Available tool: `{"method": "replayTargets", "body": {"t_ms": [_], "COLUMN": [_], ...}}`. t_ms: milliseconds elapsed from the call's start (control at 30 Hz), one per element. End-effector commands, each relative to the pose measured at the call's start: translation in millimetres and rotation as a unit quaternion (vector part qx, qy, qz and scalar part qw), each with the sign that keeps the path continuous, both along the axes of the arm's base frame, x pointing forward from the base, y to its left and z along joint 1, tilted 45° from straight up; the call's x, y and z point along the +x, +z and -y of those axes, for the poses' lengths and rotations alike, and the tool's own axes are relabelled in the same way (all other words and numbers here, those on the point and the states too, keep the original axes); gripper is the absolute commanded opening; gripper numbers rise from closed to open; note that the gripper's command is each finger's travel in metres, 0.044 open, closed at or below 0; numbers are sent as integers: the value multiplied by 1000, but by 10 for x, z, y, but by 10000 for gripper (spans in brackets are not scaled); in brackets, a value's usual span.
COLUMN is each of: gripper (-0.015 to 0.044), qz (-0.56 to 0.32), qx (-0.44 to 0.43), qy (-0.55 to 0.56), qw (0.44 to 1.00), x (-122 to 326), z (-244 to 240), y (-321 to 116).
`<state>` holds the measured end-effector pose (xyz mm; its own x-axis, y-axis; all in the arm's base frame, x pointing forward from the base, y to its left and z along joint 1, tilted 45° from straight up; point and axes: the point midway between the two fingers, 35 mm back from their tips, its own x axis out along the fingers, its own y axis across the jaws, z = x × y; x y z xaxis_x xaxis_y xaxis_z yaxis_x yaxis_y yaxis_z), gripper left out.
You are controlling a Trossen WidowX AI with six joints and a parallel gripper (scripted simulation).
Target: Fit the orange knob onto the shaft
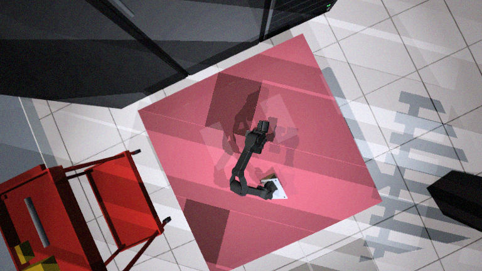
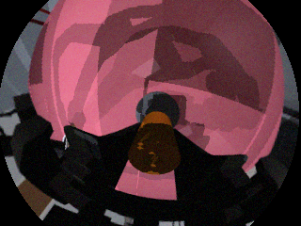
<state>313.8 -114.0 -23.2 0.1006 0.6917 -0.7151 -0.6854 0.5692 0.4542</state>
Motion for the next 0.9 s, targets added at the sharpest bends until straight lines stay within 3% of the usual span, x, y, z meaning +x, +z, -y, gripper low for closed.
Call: {"method": "replayTargets", "body": {"t_ms": [0,833,867], "gripper": [0,0,26], "qz": [1,2,2], "qx": [1,-1,-1], "qy": [-2,2,2], "qw": [1000,1000,1000], "x": [7,18,18], "z": [-3,-112,-112], "y": [0,-112,-112]}}
